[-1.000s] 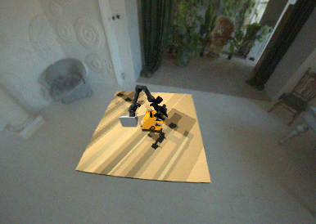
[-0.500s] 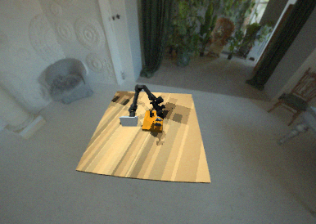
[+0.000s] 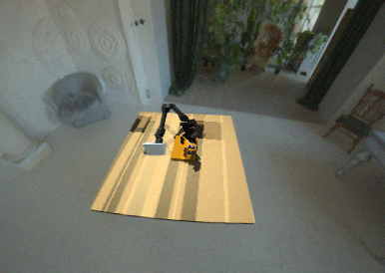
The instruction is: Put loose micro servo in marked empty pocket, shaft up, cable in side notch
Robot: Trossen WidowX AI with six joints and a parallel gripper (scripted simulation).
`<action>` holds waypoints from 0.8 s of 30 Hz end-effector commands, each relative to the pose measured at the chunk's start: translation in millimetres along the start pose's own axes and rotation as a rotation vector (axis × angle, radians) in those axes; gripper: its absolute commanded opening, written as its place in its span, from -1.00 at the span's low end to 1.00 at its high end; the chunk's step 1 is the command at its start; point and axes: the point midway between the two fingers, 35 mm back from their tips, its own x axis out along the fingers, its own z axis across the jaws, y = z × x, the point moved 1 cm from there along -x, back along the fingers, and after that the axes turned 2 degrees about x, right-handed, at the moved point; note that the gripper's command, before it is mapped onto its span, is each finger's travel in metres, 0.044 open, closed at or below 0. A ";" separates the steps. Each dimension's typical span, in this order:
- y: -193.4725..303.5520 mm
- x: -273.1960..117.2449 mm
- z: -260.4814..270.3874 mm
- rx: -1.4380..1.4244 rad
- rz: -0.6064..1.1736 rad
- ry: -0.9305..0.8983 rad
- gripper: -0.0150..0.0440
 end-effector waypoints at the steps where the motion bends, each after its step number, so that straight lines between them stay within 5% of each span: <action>1: -0.1 -2.6 21.9 -0.130 0.010 -0.077 1.00; 24: 6.7 -39.5 128.9 -0.791 -0.089 -0.472 1.00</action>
